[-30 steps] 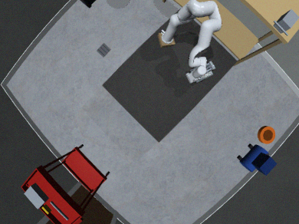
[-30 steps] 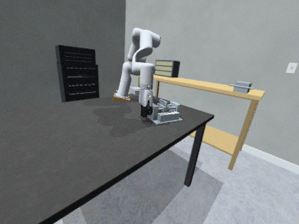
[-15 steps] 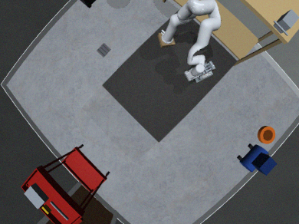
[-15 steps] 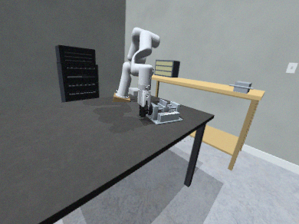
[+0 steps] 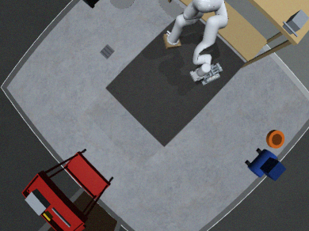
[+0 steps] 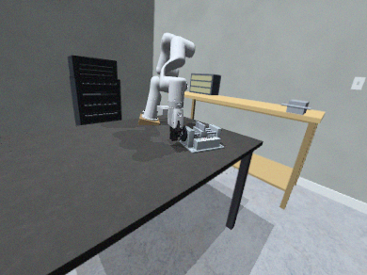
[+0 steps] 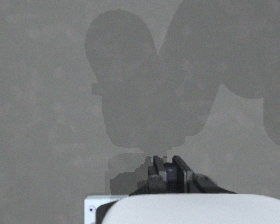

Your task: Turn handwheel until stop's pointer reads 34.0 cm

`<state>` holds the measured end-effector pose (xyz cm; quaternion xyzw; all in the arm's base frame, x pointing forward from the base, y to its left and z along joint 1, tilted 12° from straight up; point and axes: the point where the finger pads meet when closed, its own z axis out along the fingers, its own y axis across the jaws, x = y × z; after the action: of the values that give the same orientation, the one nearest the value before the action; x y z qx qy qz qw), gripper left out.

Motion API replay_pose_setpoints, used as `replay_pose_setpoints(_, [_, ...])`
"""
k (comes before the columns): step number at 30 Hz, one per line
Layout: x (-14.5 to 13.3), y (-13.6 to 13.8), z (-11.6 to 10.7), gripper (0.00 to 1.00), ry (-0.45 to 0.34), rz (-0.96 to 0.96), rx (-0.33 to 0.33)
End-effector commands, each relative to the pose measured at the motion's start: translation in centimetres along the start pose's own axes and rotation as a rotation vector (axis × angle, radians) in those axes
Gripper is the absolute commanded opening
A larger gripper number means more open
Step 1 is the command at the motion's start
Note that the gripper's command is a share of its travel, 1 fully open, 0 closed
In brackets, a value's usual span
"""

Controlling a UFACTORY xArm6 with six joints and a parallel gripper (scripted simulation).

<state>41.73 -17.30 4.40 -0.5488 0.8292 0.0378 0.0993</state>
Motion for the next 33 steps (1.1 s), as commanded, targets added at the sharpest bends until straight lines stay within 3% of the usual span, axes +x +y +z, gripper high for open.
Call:
replay_pose_setpoints(1, [0.0, 0.4, -0.7, 0.06, 0.0, 0.0, 0.003])
replay_pose_setpoints(33, [0.0, -0.2, -4.3, 0.06, 0.0, 0.0, 0.003])
